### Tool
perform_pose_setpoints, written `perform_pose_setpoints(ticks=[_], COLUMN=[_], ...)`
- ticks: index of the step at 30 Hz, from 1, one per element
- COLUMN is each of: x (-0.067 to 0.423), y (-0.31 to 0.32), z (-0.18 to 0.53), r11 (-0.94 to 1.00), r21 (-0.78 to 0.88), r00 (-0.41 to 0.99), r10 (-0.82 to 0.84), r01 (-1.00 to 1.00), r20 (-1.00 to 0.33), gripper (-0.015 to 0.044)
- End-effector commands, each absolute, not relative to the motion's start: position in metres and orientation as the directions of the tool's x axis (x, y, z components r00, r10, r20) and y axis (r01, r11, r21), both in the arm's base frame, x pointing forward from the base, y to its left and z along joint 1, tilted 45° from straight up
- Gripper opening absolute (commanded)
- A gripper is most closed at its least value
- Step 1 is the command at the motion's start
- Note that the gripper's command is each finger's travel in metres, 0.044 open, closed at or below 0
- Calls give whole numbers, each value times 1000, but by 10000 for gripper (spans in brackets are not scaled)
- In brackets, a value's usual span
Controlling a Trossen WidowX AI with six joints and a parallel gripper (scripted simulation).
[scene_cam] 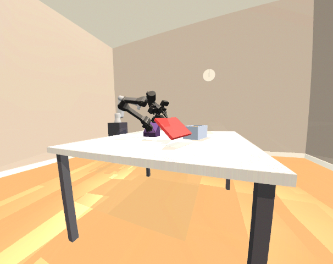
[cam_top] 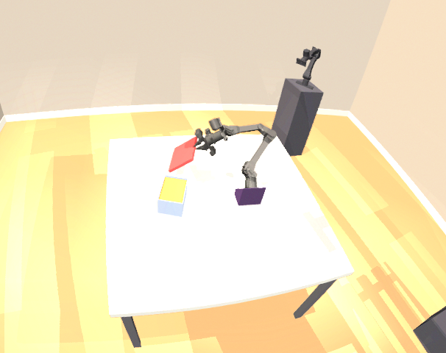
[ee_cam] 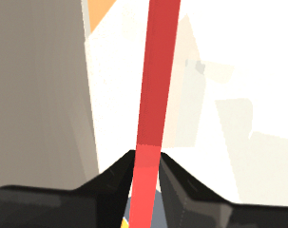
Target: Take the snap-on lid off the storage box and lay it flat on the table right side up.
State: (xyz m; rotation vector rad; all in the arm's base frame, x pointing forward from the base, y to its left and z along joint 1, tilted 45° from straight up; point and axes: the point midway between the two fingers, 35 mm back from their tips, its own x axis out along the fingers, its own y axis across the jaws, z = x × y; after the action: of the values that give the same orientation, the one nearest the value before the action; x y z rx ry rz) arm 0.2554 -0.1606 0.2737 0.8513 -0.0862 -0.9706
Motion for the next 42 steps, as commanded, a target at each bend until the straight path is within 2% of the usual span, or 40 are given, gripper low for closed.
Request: perform_pose_setpoints(ticks=[1,42], x=[257,252], y=[-161,-184], z=[272,250], r11=[287,289], r21=[671,671], r00=[599,599], r10=[-746,-746], r01=[684,683], r20=[-292,-289], gripper=[0,0])
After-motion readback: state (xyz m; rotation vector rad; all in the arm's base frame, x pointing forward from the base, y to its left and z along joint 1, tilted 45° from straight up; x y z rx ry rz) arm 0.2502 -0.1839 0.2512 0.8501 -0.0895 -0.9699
